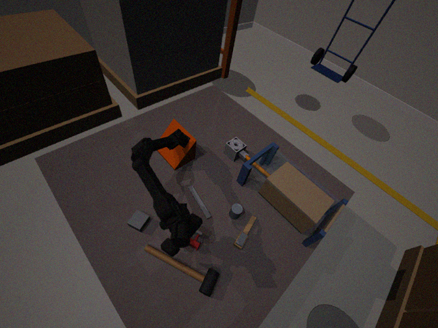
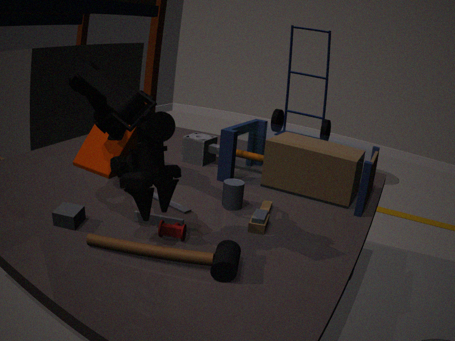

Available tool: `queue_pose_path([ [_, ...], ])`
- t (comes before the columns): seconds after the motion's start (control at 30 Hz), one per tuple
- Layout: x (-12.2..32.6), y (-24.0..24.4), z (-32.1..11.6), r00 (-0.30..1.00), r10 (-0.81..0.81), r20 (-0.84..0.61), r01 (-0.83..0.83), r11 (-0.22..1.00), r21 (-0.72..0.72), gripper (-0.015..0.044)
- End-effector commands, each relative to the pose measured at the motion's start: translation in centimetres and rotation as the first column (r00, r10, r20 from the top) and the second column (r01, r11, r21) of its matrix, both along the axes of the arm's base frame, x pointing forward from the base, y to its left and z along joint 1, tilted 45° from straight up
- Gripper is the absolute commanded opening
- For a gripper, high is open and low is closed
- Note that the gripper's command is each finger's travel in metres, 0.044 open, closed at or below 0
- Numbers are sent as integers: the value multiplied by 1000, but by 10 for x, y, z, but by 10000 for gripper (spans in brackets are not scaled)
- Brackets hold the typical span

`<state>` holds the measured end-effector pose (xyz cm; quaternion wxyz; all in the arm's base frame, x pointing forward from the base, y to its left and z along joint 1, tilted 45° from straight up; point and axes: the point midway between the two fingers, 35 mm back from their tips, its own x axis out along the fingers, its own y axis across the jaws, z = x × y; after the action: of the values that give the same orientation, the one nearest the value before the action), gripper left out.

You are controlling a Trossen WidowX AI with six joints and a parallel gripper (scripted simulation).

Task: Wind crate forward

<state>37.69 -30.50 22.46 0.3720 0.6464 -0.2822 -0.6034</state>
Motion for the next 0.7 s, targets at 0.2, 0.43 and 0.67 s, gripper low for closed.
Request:
queue_pose_path([
  [0.2, -38, 55, -52, 969, -52, -241, 91, 984, 154, 440],
  [0.43, -38, 53, -55, 969, -52, -240, 91, 984, 154, 440],
  [0.67, -36, 26, -81, 969, -52, -240, 91, 984, 152, 440],
])
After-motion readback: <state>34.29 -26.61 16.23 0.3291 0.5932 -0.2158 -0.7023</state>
